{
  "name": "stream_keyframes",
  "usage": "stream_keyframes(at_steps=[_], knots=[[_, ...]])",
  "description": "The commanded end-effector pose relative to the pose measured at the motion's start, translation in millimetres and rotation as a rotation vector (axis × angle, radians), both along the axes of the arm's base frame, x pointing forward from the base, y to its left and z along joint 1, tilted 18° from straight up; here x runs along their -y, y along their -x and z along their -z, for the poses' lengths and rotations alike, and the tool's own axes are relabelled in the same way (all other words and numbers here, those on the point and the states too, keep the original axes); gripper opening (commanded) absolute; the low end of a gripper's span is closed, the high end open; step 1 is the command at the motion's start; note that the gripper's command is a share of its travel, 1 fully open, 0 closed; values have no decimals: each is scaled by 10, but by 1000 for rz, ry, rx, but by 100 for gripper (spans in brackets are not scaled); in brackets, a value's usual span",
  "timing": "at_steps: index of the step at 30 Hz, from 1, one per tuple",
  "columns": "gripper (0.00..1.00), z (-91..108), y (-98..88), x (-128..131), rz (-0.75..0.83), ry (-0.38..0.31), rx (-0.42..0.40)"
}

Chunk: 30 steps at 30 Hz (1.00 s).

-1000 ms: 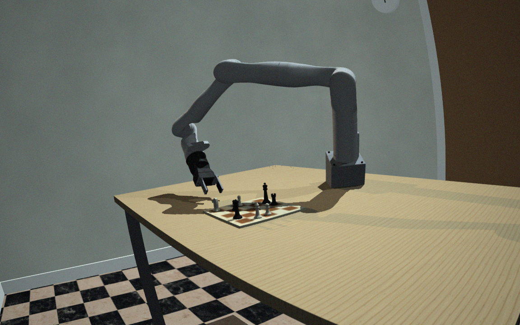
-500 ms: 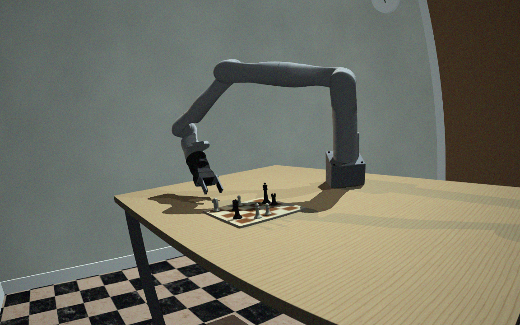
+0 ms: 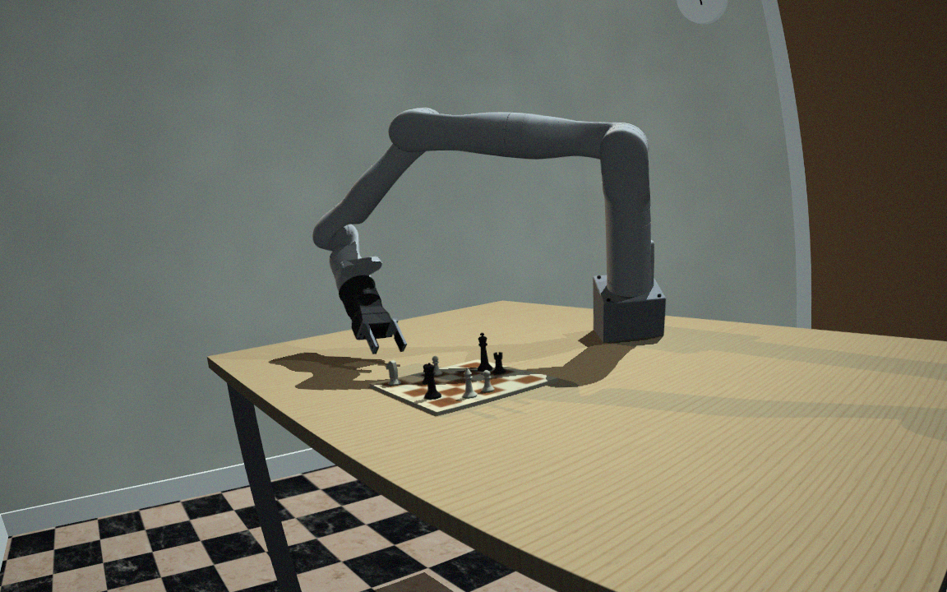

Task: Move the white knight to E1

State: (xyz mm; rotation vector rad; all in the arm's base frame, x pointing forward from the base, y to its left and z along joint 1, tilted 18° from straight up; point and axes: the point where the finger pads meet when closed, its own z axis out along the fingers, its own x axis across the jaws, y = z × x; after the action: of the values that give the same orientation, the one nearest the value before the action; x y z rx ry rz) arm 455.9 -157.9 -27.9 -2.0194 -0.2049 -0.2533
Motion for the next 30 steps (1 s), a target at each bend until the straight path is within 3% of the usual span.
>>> stream_keyframes(at_steps=[1, 7, 19, 30], knots=[[100, -22, -2, 12, 1, 1, 2], [100, -131, 15, 43, 1, 1, 2], [100, -803, 122, 236, 1, 1, 2], [100, -844, 125, 228, -2, 5, -3]])
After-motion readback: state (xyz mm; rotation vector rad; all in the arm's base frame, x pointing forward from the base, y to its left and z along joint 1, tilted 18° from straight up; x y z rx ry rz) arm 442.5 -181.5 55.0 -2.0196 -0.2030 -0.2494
